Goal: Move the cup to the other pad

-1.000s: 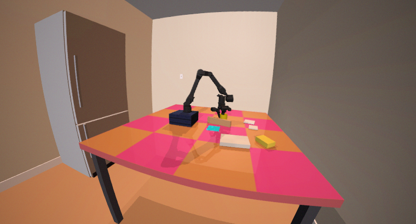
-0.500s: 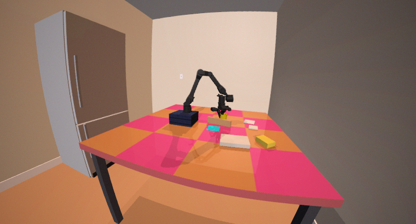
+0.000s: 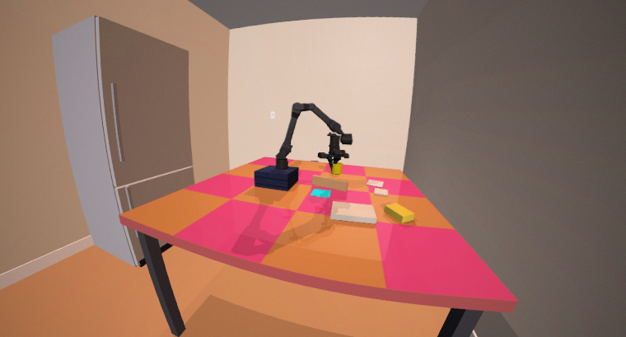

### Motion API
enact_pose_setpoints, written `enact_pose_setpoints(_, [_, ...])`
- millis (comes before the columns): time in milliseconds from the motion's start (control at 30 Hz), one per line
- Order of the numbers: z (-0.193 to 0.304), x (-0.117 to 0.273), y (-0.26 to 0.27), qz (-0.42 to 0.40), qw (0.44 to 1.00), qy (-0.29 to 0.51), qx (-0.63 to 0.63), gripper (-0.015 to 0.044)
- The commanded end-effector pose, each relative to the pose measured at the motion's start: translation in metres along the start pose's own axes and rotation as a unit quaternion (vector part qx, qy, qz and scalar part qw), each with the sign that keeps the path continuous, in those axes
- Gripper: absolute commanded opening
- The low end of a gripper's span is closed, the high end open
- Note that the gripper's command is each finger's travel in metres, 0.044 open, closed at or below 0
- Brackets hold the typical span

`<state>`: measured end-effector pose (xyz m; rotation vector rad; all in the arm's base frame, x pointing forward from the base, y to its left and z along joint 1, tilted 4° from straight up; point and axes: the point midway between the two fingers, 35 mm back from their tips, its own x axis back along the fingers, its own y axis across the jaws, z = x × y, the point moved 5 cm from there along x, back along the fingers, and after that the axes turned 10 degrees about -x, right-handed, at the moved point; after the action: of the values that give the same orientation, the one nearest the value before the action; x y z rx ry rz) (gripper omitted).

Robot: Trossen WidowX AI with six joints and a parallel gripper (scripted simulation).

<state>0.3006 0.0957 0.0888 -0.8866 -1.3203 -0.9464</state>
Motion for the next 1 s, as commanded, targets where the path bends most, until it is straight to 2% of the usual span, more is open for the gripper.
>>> enact_pose_setpoints(0, [0.000,0.018,0.000,-0.004,1.000,0.001,0.002,0.0000])
enact_pose_setpoints(133, [-0.001,0.028,-0.001,-0.004,1.000,0.001,0.001,0.0000])
enact_pose_setpoints(967, [-0.011,0.023,-0.008,-0.003,1.000,0.000,0.000,0.0000])
